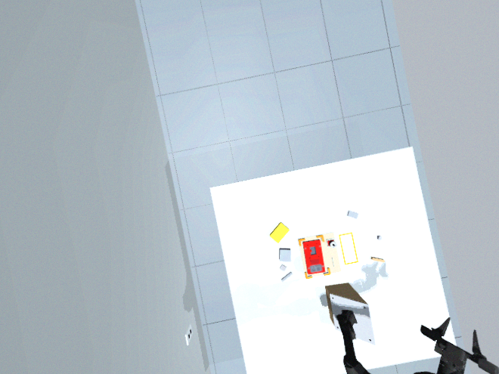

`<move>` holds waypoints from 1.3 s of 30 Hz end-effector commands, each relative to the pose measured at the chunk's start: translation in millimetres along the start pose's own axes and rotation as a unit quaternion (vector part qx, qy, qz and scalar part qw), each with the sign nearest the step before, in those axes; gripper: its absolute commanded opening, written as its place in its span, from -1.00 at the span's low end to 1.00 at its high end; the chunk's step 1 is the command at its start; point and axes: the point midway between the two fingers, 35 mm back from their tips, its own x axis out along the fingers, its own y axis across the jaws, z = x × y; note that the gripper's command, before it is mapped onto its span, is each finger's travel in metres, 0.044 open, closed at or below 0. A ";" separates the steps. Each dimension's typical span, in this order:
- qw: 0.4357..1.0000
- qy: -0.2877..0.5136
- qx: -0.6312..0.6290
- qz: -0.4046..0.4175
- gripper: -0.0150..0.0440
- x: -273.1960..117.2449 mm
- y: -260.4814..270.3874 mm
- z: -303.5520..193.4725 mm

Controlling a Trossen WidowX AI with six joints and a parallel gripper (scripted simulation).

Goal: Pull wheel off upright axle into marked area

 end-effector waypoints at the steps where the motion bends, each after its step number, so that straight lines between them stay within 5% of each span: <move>1: 0.997 0.012 0.069 0.045 0.53 26.9 31.9 7.3; 11: 0.948 0.083 0.260 0.164 0.53 89.1 137.2 30.3; 22: 0.831 0.236 0.443 0.239 0.53 126.5 267.3 37.7; 39: 0.570 0.538 0.606 0.138 0.53 111.6 468.9 4.5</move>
